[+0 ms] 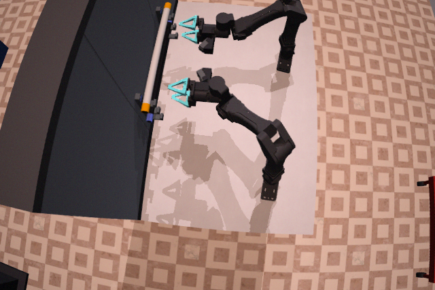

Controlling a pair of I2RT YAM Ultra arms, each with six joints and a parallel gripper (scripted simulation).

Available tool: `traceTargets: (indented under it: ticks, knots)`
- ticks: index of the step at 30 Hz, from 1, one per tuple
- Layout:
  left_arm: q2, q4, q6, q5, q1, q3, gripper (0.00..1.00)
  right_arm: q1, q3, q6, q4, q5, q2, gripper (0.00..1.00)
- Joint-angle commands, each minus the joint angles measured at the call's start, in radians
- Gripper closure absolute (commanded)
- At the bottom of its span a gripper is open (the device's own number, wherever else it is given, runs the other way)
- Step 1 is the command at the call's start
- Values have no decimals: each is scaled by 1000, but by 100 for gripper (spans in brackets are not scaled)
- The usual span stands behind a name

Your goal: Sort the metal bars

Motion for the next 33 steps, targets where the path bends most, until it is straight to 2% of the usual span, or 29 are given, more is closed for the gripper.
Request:
traceTargets:
  ticks: [1, 33]
  knots:
    - [10, 60, -11, 7, 16, -12, 13, -2, -17, 3, 52, -2, 12, 14]
    - [84, 231, -11, 15, 22, -109, 27, 5, -108, 3, 232, 4, 101, 29]
